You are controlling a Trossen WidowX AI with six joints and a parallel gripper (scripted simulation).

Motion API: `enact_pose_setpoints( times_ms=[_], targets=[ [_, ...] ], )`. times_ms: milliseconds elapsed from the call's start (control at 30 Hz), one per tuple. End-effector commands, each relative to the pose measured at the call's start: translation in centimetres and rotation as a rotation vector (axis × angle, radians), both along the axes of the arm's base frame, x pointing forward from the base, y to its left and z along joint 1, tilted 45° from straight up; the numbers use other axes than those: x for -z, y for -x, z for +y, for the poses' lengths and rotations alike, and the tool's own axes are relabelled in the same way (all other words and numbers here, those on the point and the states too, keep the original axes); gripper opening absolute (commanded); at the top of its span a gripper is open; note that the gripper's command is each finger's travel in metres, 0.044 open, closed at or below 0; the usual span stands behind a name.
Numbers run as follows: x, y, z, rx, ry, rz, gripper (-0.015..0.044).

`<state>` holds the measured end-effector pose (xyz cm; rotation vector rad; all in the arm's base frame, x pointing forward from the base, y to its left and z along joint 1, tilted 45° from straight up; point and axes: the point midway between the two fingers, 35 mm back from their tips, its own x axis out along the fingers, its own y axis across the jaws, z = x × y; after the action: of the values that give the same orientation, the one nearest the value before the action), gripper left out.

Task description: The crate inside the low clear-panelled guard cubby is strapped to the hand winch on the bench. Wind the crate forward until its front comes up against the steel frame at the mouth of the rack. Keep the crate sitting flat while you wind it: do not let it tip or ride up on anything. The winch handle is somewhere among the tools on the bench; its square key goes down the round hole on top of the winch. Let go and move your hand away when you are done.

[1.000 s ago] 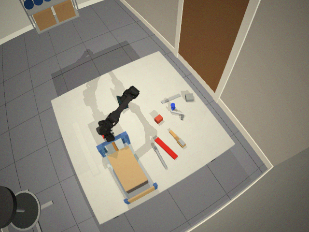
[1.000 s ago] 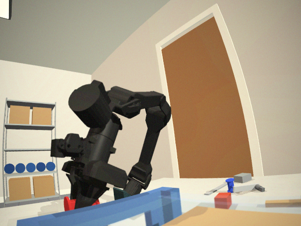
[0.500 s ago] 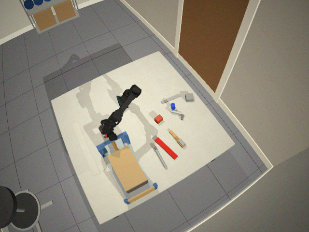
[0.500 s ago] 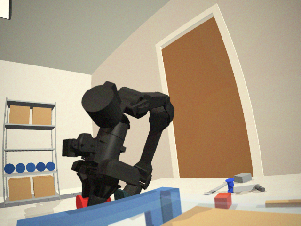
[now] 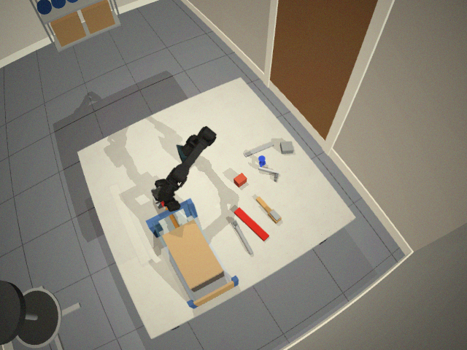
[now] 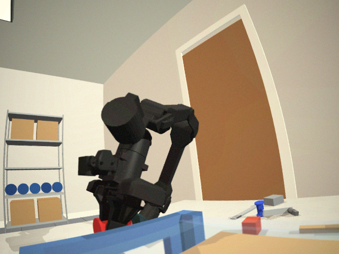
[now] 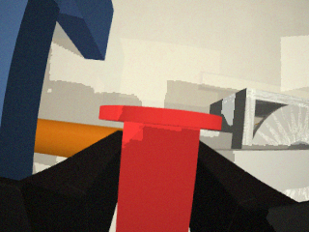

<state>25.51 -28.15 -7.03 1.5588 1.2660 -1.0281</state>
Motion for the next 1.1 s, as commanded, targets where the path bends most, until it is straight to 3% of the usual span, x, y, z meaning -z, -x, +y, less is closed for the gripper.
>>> enact_pose_setpoints(
  times_ms=[0, 1067],
  targets=[
    [-0.6, 0.1, 1.3, -0.006, -0.028, 0.004, 0.0],
    [-2.5, 1.3, 3.7, -0.006, -0.03, 0.005, 0.0]
  ],
)
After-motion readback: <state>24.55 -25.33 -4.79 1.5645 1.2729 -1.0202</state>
